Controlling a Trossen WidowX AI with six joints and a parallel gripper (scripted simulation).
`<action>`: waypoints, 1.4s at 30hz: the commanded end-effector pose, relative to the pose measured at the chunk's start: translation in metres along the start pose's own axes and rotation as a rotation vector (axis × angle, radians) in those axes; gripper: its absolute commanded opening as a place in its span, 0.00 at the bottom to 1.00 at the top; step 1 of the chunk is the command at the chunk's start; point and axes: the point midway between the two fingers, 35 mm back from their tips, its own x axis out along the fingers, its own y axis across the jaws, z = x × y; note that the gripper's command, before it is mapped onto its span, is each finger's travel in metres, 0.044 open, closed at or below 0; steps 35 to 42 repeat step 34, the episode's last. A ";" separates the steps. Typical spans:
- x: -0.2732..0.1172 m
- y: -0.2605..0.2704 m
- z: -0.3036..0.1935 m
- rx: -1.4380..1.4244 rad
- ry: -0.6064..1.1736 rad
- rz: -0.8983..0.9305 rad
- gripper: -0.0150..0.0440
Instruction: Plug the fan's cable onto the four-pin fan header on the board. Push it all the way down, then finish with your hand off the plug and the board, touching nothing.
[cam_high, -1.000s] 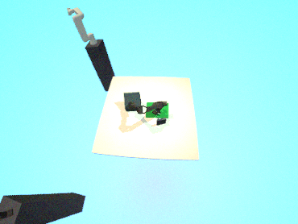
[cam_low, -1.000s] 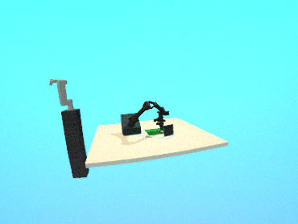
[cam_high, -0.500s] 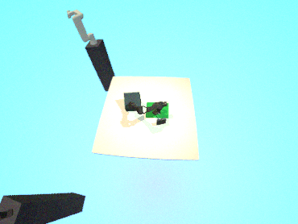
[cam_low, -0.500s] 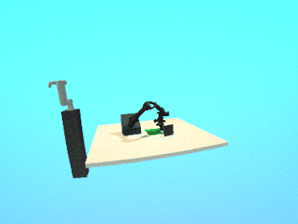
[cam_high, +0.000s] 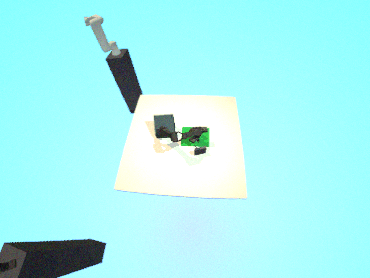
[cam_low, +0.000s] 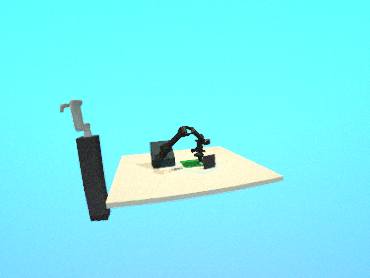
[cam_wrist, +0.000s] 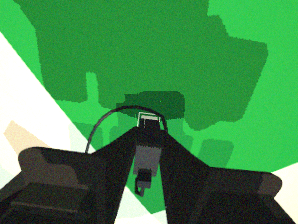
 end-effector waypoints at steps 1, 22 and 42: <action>0.000 0.000 0.000 0.001 0.000 0.000 0.39; -0.055 -0.002 0.003 -0.003 -0.004 0.000 0.69; -0.055 -0.020 0.120 -0.005 -0.008 -0.001 0.69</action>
